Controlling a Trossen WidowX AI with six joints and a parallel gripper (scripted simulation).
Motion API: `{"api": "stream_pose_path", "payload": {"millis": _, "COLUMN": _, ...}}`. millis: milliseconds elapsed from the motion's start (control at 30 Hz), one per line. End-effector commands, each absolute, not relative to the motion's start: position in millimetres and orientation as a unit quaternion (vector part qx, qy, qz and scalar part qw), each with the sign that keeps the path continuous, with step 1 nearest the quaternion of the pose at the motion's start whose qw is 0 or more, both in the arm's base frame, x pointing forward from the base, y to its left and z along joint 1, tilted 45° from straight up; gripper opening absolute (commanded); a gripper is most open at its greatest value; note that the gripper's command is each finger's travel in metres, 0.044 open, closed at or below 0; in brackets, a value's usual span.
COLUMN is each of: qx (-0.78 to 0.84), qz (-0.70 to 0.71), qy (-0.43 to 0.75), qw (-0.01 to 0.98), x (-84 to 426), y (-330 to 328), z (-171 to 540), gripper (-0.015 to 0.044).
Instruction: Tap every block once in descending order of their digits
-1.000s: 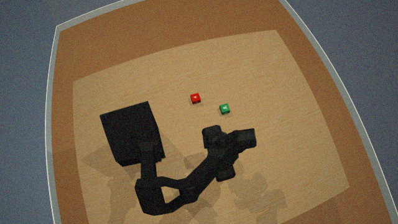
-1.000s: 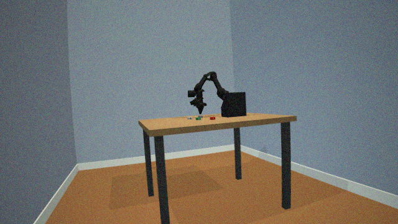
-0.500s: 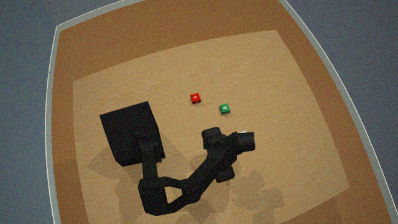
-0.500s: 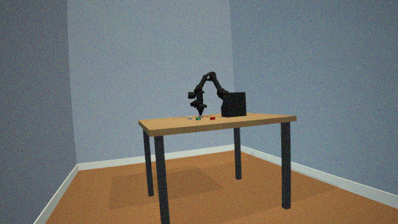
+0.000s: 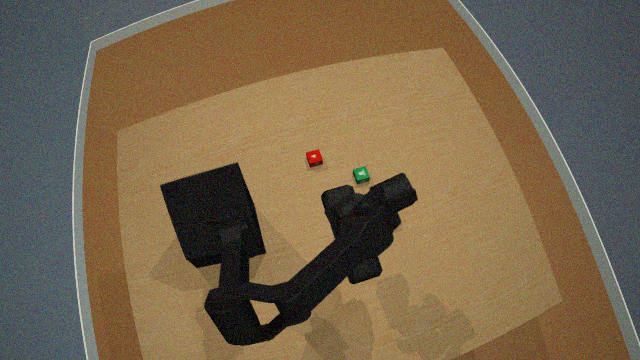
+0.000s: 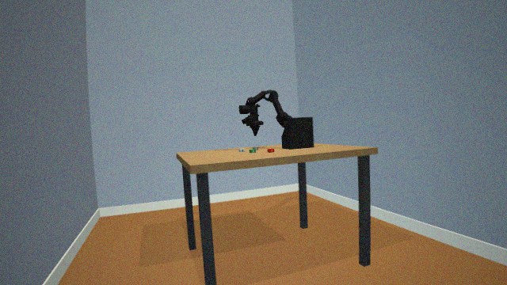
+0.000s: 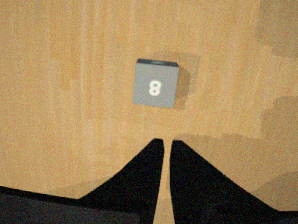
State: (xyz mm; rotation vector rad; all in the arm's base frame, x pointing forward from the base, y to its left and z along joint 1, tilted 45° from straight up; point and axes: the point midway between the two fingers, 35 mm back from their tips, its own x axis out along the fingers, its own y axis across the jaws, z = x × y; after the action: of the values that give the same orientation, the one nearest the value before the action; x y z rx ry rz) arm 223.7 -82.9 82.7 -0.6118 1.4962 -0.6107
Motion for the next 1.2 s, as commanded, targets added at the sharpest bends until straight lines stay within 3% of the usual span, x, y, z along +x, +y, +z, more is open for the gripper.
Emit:
{"api": "stream_pose_path", "payload": {"millis": 0, "qx": -0.266, "qz": -0.272, "qy": 0.654, "qw": 0.654, "x": 223.5, "y": -65.9, "z": 103.7, "gripper": 0.002}}
{"api": "stream_pose_path", "payload": {"millis": 267, "qx": -0.261, "qz": -0.265, "qy": 0.651, "qw": 0.661, "x": 255.3, "y": -39.7, "z": 87.1, "gripper": 0.002}}
{"api": "stream_pose_path", "payload": {"millis": 733, "qx": -0.262, "qz": -0.27, "qy": 0.653, "qw": 0.658, "x": 325.0, "y": 68.2, "z": -26.0, "gripper": 0.002}}
{"api": "stream_pose_path", "payload": {"millis": 1167, "qx": -0.263, "qz": -0.271, "qy": 0.652, "qw": 0.657, "x": 325.3, "y": 12.1, "z": -85.5, "gripper": 0.002}}
